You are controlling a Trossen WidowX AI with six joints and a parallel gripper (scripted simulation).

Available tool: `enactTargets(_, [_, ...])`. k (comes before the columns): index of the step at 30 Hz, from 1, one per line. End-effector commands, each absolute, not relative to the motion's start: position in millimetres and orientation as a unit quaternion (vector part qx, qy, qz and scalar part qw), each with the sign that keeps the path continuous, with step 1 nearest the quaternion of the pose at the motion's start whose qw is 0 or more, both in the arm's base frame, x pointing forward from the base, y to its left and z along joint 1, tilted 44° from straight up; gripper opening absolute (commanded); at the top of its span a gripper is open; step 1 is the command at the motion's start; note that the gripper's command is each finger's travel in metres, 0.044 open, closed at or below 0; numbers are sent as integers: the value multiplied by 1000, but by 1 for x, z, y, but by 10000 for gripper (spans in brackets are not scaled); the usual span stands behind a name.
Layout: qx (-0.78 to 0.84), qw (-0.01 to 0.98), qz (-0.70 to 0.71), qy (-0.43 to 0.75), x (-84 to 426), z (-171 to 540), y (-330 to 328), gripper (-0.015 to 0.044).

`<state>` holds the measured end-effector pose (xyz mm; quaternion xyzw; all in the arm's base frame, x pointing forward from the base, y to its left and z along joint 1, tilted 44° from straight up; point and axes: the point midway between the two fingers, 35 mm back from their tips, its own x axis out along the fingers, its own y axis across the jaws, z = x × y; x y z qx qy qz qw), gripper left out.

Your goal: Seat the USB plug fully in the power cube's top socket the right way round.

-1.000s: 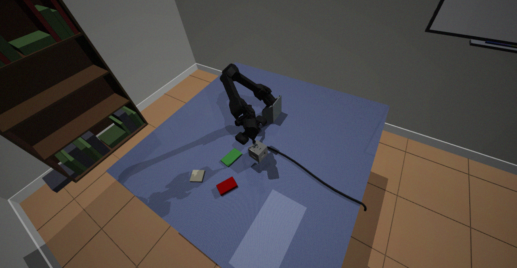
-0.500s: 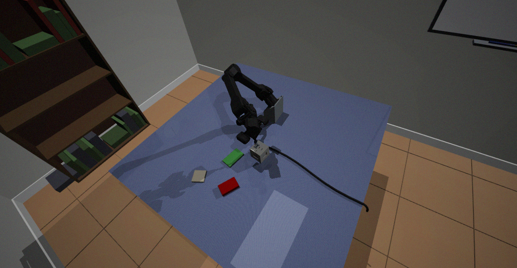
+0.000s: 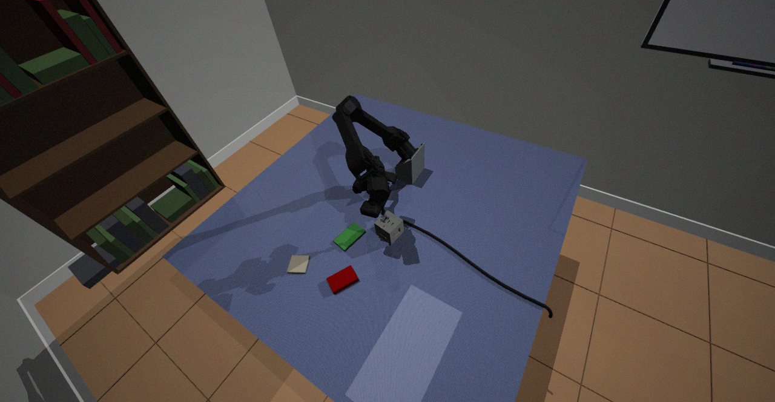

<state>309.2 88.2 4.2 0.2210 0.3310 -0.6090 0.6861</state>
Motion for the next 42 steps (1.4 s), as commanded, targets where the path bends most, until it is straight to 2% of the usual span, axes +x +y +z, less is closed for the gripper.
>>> enactTargets(1, [185, 697, -591, 363, 309, 4, 88, 0])
enactTargets(21, [-2, 721, -477, 503, 309, 4, 88, 0])
enactTargets(42, [-197, 693, -322, 614, 309, 4, 88, 0])
